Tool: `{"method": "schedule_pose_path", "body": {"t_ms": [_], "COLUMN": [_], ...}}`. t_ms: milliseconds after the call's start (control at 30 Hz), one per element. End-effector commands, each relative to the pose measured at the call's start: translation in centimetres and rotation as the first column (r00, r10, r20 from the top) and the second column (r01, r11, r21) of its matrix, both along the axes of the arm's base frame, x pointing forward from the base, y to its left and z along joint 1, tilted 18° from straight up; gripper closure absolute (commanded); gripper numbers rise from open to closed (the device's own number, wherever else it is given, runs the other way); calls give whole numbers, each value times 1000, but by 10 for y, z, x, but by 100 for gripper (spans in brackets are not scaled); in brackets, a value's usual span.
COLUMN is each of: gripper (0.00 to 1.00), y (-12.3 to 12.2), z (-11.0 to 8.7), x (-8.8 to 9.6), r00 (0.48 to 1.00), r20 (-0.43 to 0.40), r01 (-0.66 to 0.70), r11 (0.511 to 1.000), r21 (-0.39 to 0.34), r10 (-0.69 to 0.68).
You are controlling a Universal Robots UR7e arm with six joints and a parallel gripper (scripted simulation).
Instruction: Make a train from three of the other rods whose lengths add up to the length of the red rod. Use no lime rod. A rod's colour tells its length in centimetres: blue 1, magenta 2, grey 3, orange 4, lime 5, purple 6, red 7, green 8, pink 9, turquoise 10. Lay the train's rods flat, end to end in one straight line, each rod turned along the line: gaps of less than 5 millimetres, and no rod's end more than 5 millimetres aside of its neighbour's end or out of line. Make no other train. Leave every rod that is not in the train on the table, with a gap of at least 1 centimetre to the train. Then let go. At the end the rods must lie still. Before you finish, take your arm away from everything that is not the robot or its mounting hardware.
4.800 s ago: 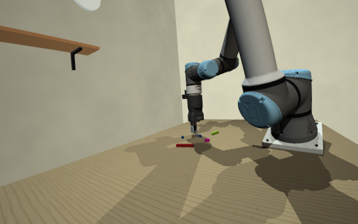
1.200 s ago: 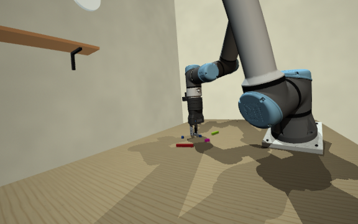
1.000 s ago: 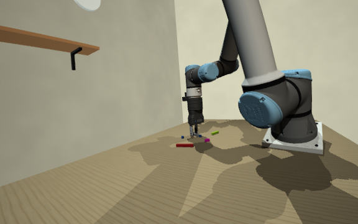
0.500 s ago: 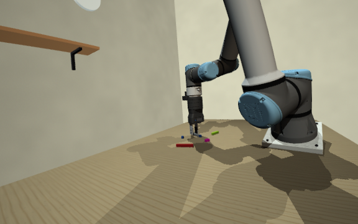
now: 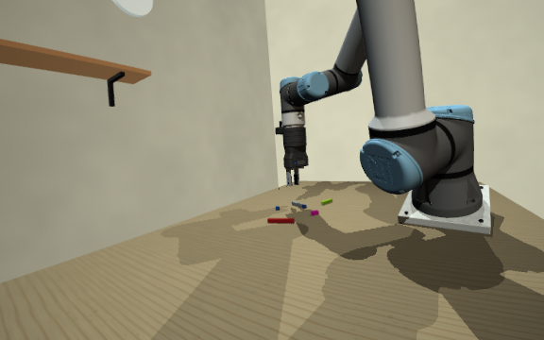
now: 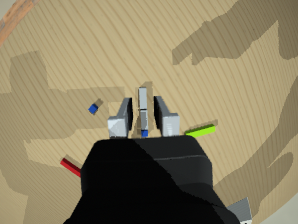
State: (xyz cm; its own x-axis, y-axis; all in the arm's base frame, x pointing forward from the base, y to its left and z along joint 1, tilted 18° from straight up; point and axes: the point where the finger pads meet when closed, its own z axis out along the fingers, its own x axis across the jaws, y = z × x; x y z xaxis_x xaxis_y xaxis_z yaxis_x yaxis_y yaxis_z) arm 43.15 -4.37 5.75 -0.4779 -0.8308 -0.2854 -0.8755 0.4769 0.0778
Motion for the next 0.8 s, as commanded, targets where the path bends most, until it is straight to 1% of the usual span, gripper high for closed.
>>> {"method": "schedule_pose_path", "body": {"t_ms": [0,100,233,267,767], "gripper": [46,46,46,0,0], "y": [-5,-6,-7,-7,-5], "z": [17,23,25,25,23], "x": [-3,-3,-3,-3,-4], "r00": [1000,1000,1000,1000,1000], "r20": [-6,-6,-6,-6,-9], "r01": [-2,-2,-2,-2,-3], "r11": [1000,1000,1000,1000,1000], "r21": [4,4,4,4,6], "r10": [2,2,2,2,3]}}
